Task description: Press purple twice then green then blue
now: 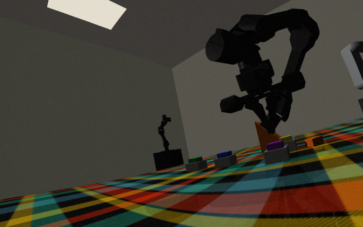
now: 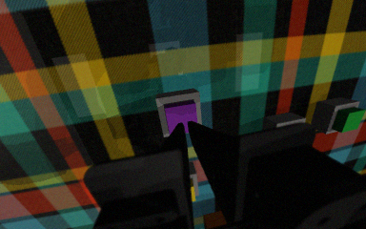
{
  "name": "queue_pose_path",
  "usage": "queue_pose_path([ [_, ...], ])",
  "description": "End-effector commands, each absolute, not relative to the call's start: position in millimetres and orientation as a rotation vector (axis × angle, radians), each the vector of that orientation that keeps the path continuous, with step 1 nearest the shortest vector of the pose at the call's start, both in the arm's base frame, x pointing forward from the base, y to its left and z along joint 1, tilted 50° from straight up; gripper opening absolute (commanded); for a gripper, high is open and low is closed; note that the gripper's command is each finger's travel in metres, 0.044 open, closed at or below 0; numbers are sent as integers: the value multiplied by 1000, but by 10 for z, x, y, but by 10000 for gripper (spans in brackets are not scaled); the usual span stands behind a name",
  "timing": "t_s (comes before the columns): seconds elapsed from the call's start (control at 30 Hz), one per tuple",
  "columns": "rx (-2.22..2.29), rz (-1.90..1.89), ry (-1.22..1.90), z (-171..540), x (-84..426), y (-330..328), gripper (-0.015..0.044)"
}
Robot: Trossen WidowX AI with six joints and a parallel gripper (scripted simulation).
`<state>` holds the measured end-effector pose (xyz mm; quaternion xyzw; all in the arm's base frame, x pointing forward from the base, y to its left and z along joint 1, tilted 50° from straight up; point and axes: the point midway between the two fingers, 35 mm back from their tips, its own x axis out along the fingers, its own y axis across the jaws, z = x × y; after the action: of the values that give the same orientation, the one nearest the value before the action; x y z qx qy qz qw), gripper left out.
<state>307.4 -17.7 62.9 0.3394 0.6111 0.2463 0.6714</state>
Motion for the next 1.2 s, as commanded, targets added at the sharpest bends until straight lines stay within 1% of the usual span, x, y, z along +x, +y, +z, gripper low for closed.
queue_pose_path([
  [0.0, 774, 555, 1379, 579, 3069, -116, 20],
  [0.43, 775, 556, 1379, 462, 3089, 26, 20],
  [1.1, 775, 556, 1379, 462, 3089, 26, 20],
  [1.17, 769, 556, 1377, 529, 3086, -60, 20],
])
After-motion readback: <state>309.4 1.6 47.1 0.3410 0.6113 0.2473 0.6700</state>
